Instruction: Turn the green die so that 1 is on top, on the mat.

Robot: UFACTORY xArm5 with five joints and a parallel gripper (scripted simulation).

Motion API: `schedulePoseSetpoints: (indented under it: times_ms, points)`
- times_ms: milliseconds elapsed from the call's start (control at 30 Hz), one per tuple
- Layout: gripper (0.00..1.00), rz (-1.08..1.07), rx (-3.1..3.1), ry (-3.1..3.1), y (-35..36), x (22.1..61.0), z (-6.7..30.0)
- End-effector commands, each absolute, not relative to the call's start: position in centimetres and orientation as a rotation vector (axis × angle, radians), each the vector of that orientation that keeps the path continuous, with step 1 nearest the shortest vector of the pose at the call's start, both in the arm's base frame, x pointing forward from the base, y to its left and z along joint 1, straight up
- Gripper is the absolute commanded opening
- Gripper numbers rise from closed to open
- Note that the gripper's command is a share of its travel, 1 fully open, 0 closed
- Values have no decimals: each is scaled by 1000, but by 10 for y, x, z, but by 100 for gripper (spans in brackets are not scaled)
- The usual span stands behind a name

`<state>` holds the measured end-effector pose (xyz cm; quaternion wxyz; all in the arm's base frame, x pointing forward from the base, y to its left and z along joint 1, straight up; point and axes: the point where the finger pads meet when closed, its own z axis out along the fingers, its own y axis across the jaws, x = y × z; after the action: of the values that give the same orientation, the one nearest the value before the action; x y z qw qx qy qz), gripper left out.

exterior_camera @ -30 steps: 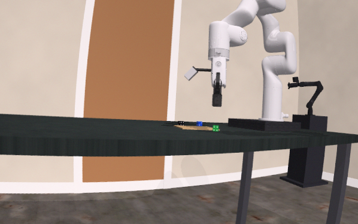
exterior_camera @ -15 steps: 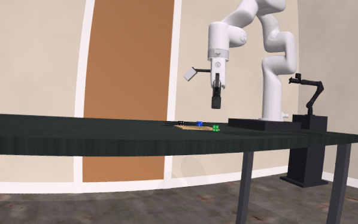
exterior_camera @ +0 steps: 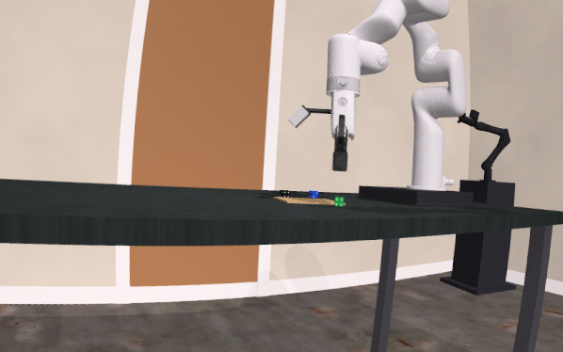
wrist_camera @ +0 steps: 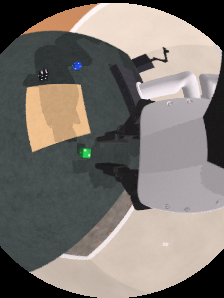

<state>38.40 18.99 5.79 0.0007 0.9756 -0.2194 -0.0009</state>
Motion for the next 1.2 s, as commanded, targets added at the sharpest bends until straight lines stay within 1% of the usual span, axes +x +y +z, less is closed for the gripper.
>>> schedulePoseSetpoints:
  times_ms: [0,533,1167]
  points:
    - [36,2,3066,-689,190,385,59]
    - [36,2,3066,-689,190,385,55]
    - [36,2,3066,-689,190,385,32]
